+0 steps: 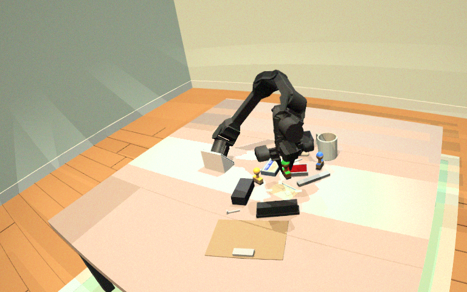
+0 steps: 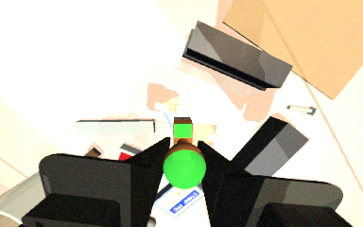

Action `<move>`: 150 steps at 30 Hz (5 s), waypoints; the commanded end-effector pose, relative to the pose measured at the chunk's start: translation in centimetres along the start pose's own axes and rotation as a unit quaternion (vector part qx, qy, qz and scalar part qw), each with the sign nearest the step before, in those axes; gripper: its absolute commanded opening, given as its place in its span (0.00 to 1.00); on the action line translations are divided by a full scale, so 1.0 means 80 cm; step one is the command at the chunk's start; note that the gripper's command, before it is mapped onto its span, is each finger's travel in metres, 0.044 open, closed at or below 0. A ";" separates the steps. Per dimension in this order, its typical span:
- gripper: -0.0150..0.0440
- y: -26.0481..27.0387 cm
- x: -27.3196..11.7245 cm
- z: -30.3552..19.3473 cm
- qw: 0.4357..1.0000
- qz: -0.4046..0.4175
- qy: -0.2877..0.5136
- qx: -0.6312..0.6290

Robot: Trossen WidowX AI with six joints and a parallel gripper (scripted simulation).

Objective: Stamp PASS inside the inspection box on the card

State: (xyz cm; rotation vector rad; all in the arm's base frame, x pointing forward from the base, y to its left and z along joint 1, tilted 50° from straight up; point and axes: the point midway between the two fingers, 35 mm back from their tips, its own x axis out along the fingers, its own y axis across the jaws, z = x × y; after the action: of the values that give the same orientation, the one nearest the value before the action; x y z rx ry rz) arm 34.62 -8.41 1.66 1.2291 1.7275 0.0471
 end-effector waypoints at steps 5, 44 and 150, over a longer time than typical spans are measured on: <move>0.25 0.000 0.009 0.000 1.000 -0.002 0.002 0.002; 0.25 0.001 0.041 0.000 1.000 -0.002 -0.001 0.002; 0.25 0.002 0.087 -0.003 1.000 -0.002 -0.002 0.002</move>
State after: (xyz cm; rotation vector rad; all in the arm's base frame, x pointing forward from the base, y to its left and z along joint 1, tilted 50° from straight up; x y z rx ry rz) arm 34.42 -3.38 -2.78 1.2258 1.7264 0.0324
